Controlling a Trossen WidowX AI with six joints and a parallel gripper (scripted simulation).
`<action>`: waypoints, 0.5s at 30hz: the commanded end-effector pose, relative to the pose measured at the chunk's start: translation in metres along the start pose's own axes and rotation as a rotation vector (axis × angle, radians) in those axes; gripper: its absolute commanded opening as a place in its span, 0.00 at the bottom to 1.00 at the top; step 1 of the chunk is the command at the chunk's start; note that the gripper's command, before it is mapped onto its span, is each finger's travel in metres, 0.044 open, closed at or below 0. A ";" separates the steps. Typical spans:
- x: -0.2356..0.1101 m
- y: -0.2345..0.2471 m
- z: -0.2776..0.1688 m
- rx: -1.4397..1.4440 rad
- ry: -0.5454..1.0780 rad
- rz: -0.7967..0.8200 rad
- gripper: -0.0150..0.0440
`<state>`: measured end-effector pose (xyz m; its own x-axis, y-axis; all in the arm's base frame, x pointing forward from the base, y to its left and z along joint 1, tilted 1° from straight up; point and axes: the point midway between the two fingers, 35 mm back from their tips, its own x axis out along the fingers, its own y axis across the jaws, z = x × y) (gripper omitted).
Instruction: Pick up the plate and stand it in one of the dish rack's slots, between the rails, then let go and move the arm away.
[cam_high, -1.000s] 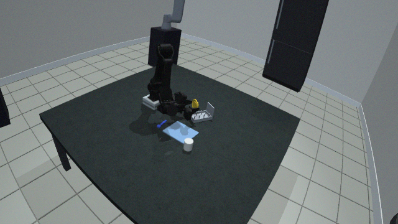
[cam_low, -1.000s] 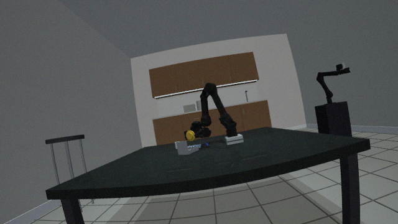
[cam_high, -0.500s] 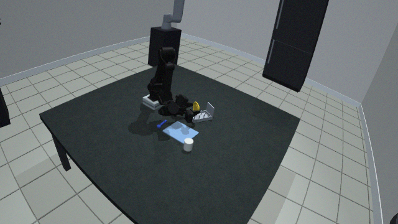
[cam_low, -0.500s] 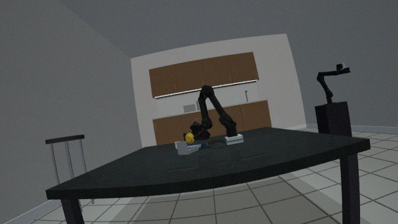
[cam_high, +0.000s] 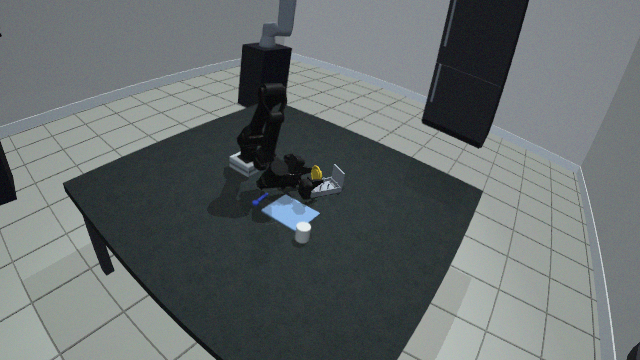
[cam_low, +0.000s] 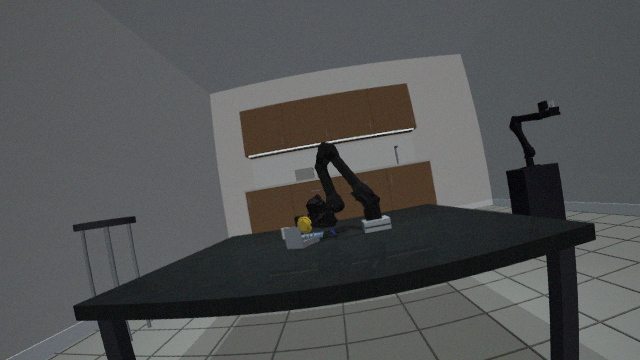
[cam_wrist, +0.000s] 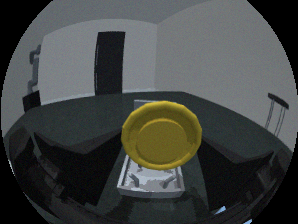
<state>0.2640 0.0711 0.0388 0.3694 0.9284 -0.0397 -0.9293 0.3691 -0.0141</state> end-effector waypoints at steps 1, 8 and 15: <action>0.003 0.003 -0.001 0.004 0.002 -0.002 0.25; 0.005 0.005 -0.005 0.002 0.000 -0.001 0.25; 0.007 0.006 -0.022 -0.001 -0.001 0.002 0.25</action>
<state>0.2595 0.0786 0.0206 0.3641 0.9306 -0.0384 -0.9313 0.3642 -0.0047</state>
